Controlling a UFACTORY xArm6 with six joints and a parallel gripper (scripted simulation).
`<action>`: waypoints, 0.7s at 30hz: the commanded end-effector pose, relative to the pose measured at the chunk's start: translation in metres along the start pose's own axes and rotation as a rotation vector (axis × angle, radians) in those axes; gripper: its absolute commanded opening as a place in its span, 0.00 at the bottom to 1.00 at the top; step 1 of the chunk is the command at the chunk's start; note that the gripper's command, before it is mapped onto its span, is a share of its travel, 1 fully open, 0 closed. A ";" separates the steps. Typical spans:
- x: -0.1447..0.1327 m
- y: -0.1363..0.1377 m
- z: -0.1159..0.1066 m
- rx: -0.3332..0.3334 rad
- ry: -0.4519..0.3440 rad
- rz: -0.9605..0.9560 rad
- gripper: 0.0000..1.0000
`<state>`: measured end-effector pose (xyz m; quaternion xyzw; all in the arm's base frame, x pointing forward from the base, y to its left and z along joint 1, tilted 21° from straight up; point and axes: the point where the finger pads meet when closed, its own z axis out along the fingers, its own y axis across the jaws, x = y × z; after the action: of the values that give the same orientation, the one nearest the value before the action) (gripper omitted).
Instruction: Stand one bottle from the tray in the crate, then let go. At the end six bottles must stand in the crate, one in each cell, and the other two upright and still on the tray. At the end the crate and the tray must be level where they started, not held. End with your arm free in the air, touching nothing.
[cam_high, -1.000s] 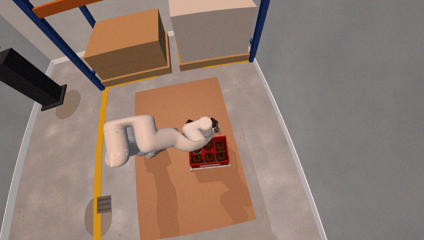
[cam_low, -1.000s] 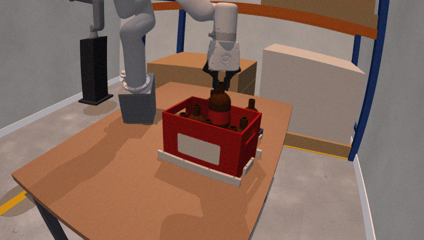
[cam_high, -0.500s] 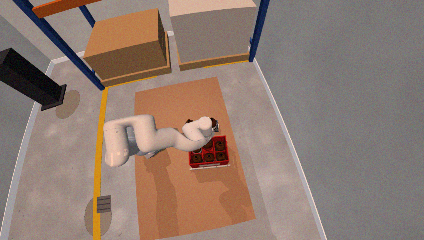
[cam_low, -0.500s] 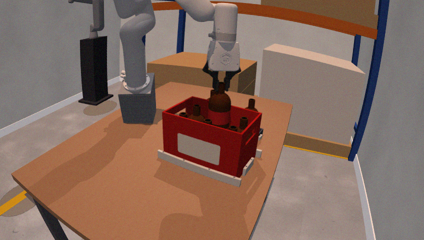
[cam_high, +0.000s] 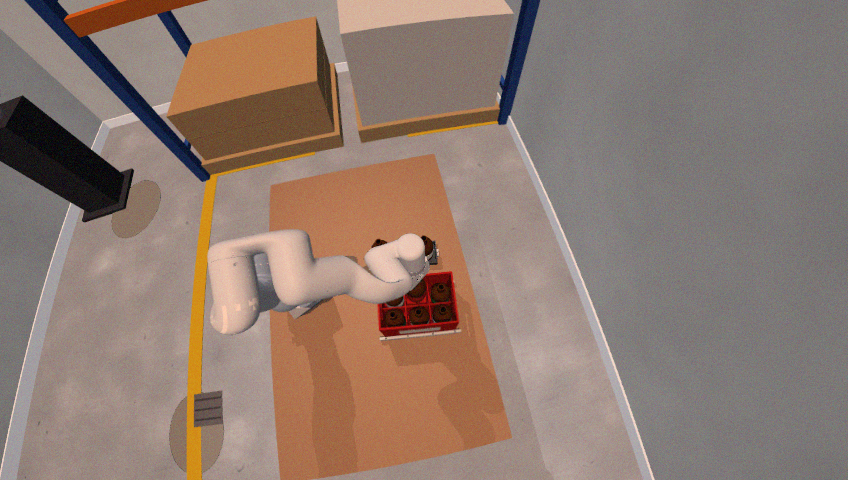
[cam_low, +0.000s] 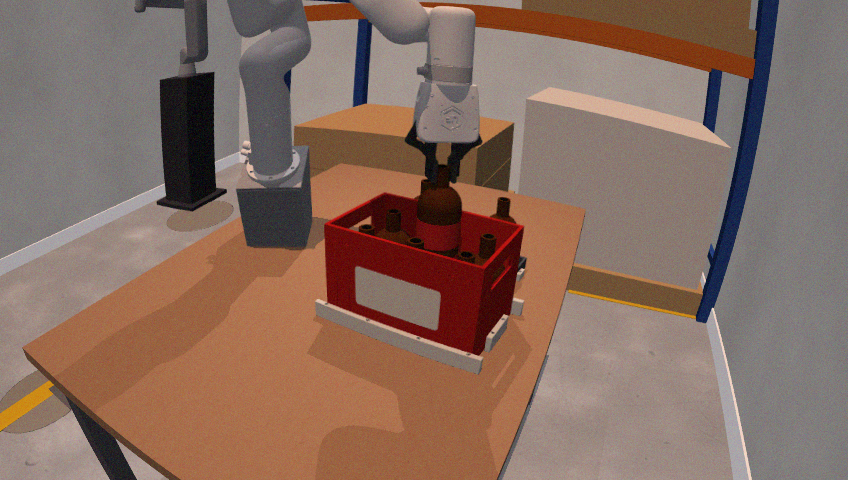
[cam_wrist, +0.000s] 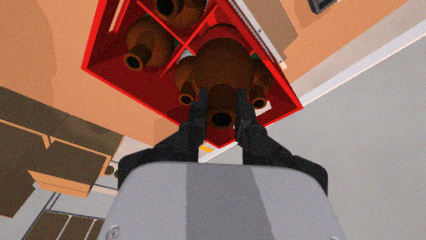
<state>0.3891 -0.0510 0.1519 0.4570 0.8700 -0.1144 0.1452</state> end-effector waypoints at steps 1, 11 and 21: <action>-0.001 0.001 0.000 -0.003 -0.002 0.001 0.00; -0.001 0.001 0.006 -0.003 -0.002 0.001 0.00; -0.001 0.001 0.017 -0.003 -0.002 0.001 0.00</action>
<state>0.3913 -0.0559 0.1381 0.4570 0.8701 -0.1143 0.1451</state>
